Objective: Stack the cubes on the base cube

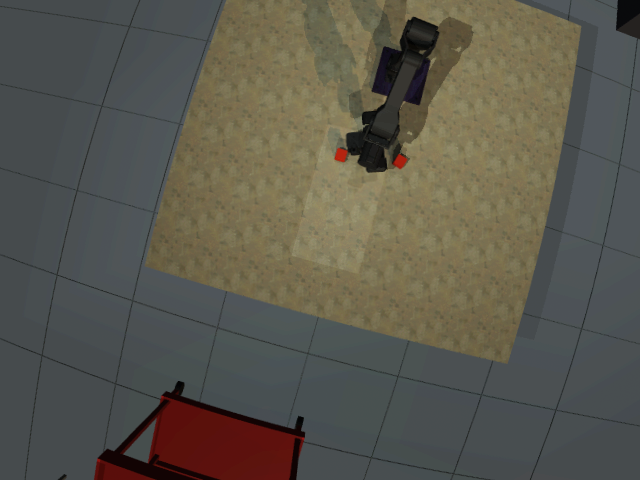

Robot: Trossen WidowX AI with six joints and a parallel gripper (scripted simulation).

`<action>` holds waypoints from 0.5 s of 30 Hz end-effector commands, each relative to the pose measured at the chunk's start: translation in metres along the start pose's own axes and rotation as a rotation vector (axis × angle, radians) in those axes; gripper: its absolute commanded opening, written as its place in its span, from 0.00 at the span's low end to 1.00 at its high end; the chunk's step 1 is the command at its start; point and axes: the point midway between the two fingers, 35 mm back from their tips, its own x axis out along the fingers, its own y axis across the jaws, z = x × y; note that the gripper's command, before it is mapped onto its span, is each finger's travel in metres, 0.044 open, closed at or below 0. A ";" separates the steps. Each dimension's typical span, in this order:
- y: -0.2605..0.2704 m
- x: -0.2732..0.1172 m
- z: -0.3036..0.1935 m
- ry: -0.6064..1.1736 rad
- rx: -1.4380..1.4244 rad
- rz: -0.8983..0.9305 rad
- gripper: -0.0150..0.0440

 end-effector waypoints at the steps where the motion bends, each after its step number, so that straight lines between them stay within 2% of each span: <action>1: 0.000 0.001 0.001 -0.005 0.006 0.000 0.43; 15: 0.007 -0.034 0.003 0.000 -0.017 0.014 0.43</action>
